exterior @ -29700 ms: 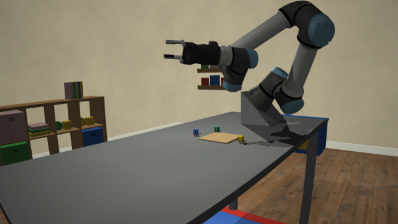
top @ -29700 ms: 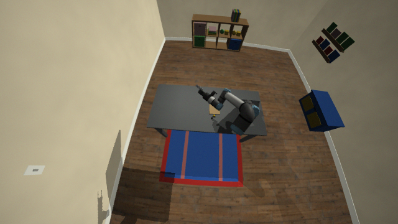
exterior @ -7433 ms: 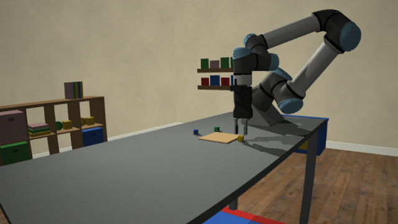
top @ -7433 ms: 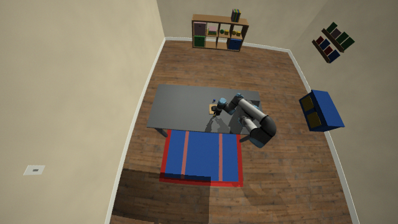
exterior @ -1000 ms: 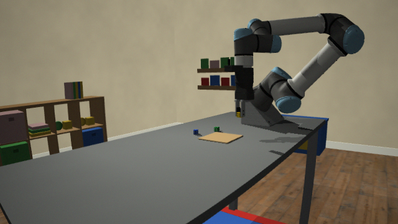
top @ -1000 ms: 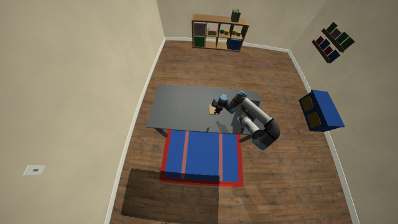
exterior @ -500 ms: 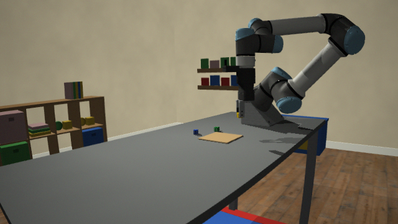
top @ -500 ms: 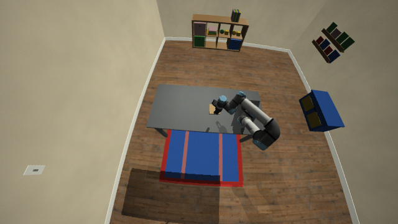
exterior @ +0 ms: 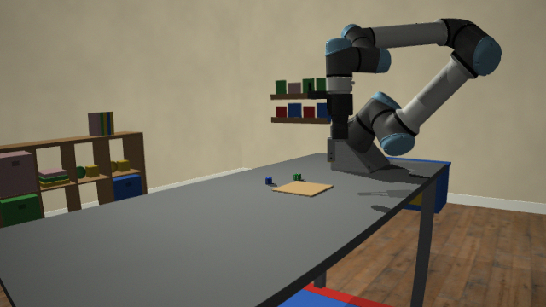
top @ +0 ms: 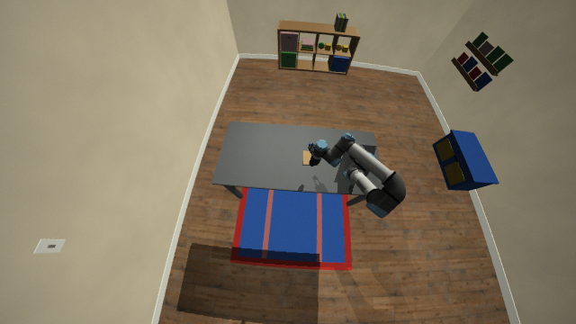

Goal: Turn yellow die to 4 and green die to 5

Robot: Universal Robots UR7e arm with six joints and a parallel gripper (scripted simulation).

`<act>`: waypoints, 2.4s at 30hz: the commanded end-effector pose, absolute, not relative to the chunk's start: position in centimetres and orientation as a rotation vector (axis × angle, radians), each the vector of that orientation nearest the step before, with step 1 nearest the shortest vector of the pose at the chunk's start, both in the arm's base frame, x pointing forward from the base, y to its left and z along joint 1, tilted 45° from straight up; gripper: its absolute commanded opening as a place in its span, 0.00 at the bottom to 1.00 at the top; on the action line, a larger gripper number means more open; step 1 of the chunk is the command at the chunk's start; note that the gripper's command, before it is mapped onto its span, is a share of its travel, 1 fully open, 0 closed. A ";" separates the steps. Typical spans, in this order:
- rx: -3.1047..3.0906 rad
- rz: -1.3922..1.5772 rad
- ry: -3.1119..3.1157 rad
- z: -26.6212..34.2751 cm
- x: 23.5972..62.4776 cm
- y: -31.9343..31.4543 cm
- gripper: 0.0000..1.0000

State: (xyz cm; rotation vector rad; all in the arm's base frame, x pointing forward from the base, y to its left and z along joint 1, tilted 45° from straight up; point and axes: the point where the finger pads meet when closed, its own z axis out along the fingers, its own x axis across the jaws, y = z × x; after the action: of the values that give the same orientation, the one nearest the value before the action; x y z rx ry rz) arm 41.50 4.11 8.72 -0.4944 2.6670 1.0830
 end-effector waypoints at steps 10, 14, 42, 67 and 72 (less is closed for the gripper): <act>0.037 1.176 2.834 9.2 41.2 4.8 0.40; 0.249 1.202 2.873 9.5 41.1 5.1 0.40; 1.092 1.252 2.892 10.7 40.6 6.8 0.40; 1.191 1.276 2.861 10.9 40.6 7.1 0.40; 1.192 1.317 2.827 10.9 40.7 7.1 0.40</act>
State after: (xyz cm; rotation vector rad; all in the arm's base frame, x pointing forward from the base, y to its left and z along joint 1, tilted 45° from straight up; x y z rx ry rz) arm 40.61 7.09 10.88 1.1910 2.8525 1.2879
